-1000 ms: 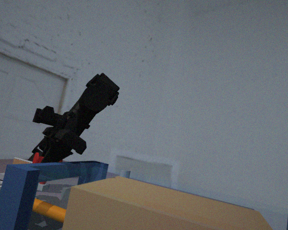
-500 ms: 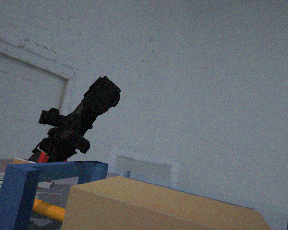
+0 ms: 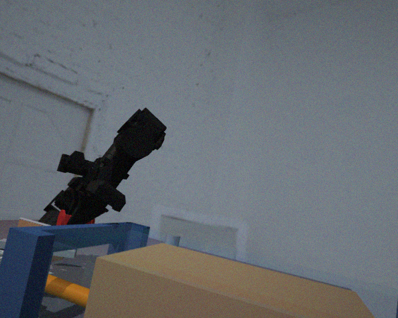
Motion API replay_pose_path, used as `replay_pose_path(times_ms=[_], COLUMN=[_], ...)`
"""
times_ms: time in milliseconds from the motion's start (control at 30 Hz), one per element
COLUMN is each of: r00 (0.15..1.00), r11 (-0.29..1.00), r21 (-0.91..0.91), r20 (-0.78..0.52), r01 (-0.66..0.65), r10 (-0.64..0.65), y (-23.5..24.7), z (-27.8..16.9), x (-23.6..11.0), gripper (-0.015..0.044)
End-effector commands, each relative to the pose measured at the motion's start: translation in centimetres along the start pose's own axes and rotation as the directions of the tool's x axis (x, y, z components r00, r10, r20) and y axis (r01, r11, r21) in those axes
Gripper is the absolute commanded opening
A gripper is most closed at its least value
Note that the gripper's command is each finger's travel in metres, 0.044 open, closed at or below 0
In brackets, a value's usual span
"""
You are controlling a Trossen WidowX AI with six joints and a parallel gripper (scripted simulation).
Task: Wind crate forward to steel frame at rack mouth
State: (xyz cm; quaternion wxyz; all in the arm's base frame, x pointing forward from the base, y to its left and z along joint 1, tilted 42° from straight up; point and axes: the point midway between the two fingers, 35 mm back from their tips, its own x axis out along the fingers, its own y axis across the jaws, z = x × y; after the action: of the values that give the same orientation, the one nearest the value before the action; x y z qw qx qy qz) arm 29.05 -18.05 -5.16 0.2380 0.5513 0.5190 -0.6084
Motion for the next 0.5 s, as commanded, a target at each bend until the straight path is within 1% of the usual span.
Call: replay_pose_path(times_ms=[0,467], r00=[1.000,1.000], r11=[1.000,1.000], r21=[0.003,0.004], r20=[-0.013,-0.013], r01=[0.025,0.027], r10=[-0.025,-0.027], y=[-1.3,-3.4], z=[-0.5,-0.6], x=[0.0,-0.1], gripper=[0.0000,0.0000])
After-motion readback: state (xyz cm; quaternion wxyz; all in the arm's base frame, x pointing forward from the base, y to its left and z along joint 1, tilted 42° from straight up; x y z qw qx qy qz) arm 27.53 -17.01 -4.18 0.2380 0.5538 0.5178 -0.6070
